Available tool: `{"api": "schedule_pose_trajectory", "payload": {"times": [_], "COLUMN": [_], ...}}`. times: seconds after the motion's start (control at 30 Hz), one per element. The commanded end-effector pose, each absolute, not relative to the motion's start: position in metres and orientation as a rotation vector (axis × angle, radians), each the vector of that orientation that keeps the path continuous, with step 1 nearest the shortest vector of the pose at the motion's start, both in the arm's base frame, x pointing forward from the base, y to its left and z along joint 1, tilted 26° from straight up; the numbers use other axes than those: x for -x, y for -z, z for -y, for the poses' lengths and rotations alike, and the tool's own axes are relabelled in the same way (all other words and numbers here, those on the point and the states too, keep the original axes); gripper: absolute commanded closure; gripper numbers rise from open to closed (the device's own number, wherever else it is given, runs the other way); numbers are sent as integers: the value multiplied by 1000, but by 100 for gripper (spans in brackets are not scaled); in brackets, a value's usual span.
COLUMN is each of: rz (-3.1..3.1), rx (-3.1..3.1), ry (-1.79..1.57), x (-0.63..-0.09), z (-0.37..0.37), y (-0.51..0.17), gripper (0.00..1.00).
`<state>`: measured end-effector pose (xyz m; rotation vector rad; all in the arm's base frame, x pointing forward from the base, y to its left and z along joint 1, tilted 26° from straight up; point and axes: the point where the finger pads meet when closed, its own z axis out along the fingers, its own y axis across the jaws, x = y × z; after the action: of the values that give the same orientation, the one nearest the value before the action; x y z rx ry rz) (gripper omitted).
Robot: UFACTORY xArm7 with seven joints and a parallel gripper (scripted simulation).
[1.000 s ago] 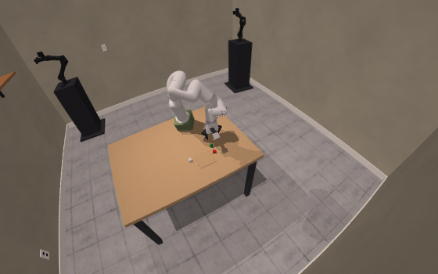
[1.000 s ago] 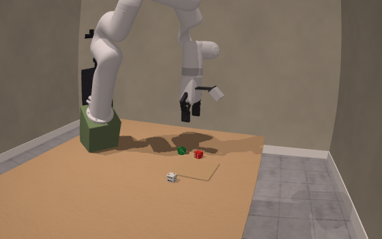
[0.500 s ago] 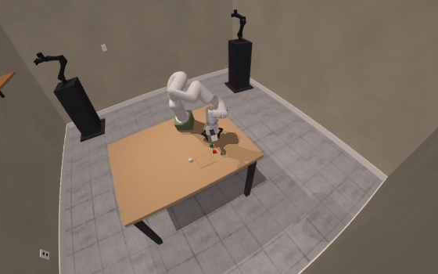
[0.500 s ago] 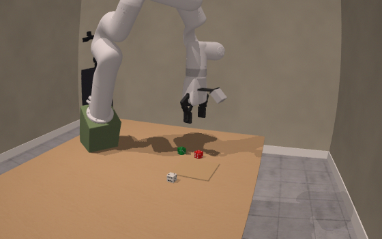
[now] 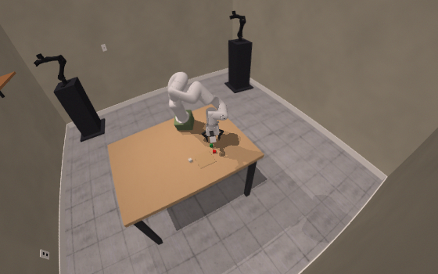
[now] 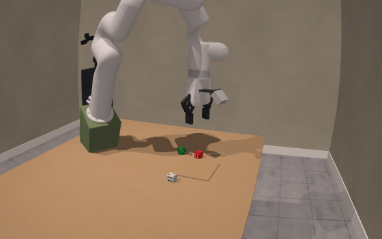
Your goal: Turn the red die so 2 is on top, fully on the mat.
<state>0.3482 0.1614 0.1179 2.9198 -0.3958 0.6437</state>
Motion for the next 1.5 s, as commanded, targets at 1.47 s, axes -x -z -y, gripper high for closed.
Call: {"api": "schedule_pose_trajectory", "payload": {"times": [1.47], "rz": [-288], "rx": [-2840], "ry": [-580], "x": [-365], "z": [-156], "y": [-107], "gripper": [0]}}
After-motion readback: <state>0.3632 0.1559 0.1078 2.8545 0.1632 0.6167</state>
